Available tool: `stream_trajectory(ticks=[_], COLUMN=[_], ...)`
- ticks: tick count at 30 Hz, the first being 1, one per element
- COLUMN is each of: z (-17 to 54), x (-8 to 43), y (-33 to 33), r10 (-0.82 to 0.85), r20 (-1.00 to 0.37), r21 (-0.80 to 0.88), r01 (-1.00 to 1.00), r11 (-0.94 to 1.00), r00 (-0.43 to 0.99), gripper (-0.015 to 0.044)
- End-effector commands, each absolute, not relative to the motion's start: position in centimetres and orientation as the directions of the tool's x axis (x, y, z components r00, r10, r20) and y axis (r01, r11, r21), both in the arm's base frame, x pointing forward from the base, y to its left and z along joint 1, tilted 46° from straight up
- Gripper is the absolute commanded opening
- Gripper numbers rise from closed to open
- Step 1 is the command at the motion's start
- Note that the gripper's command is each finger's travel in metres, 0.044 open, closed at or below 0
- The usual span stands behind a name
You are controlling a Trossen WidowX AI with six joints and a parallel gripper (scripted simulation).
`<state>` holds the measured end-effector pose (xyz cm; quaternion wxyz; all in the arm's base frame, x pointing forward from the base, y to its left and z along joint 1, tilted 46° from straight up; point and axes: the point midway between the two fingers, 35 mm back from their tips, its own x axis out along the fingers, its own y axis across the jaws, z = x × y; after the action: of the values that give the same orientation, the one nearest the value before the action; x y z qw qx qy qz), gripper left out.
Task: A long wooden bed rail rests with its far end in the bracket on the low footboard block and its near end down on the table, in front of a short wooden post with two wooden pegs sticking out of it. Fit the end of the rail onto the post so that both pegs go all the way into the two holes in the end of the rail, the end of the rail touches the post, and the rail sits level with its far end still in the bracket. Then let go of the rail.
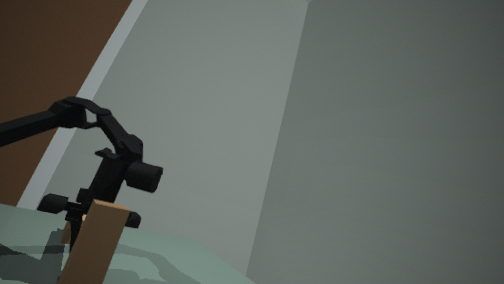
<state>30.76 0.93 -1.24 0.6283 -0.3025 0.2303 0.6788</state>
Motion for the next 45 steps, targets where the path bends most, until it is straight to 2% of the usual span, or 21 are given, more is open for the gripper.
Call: stream_trajectory(ticks=[1,45], z=[-1.25,-2.09], x=[30.9,31.21], y=[0.51,-0.43], r10=[0.711,0.71], r20=[-0.703,-0.703], r21=[-0.074,-0.075], r01=[-0.992,-0.992], r11=[-0.102,-0.102], r00=[-0.02,-0.02], gripper=[0.0,0.0])
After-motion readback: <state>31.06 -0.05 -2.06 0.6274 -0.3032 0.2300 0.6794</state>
